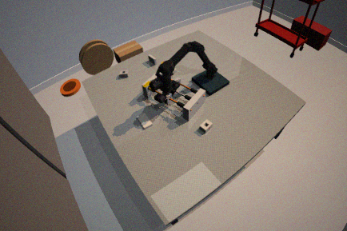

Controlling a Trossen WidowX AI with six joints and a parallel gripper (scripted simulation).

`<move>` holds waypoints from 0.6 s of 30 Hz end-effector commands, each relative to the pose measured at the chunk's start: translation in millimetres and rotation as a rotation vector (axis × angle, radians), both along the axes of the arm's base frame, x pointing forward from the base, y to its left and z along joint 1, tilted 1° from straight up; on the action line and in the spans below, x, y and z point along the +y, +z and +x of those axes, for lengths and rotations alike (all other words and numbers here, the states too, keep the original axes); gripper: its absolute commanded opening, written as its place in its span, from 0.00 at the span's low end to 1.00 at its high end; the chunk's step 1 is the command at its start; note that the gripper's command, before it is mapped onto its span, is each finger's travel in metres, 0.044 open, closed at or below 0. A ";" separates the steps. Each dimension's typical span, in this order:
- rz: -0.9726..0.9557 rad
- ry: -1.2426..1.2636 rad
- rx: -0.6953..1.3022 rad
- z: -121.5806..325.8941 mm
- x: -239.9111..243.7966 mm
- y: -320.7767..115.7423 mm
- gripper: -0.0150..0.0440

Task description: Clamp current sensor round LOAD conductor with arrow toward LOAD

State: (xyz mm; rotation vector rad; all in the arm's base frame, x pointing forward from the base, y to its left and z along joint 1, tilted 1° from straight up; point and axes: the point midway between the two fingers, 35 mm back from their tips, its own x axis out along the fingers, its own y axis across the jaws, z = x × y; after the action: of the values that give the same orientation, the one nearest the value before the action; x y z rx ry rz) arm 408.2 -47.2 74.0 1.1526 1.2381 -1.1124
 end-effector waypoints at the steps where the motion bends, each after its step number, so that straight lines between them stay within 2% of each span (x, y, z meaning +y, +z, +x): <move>1: 0.002 0.000 0.000 0.0 0.3 0.3 0.69; 12: 0.002 0.000 0.000 0.0 0.3 0.3 0.69; 18: 0.002 0.000 0.000 0.0 0.3 0.3 0.95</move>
State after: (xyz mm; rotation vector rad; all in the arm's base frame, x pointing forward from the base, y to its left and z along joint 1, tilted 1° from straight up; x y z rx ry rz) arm 408.3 -47.2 74.0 1.1527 1.2380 -1.1123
